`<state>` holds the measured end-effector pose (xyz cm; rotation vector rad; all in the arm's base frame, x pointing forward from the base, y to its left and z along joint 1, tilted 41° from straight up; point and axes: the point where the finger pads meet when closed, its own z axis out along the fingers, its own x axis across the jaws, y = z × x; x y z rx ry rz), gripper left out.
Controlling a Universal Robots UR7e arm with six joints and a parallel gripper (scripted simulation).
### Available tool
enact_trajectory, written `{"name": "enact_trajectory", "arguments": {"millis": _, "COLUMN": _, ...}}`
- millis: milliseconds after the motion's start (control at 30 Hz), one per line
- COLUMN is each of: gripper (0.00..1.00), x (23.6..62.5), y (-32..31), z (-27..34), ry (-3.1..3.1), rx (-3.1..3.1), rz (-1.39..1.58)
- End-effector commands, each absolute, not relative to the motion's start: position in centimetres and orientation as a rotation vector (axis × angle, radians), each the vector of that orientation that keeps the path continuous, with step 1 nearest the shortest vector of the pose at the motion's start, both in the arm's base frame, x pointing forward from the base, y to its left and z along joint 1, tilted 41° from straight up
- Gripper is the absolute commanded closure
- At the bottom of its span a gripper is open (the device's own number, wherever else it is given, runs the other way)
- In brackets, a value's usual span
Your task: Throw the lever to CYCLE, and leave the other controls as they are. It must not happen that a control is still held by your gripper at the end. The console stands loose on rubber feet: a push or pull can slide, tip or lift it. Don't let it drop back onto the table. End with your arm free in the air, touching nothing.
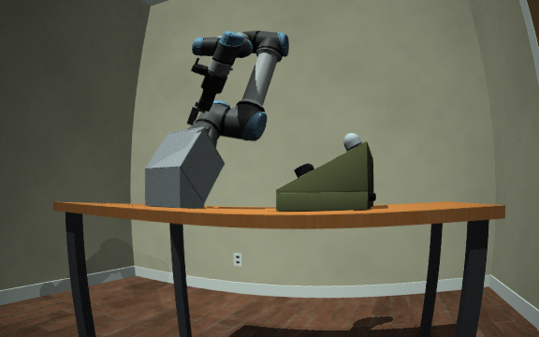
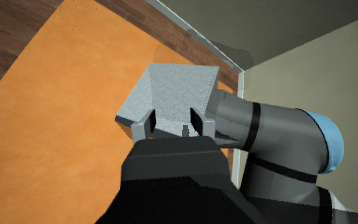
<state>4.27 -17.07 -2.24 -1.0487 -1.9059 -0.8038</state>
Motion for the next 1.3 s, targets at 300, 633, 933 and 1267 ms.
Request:
{"name": "enact_trajectory", "arguments": {"millis": 300, "gripper": 0.0, "x": 4.3, "y": -17.1, "z": -2.2, "ry": -1.906, "rx": -1.049, "rz": -0.803}}
{"name": "enact_trajectory", "arguments": {"millis": 633, "gripper": 0.0, "x": 4.3, "y": -17.1, "z": -2.2, "ry": -1.906, "rx": -1.05, "rz": -0.803}}
{"name": "enact_trajectory", "arguments": {"millis": 933, "gripper": 0.0, "x": 4.5, "y": -17.3, "z": -2.2, "ry": -1.907, "rx": -1.058, "rz": -0.784}}
{"name": "enact_trajectory", "arguments": {"millis": 1267, "gripper": 0.0, "x": 5.3, "y": -17.8, "z": -1.9, "ry": -1.91, "rx": -1.087, "rz": -0.723}}
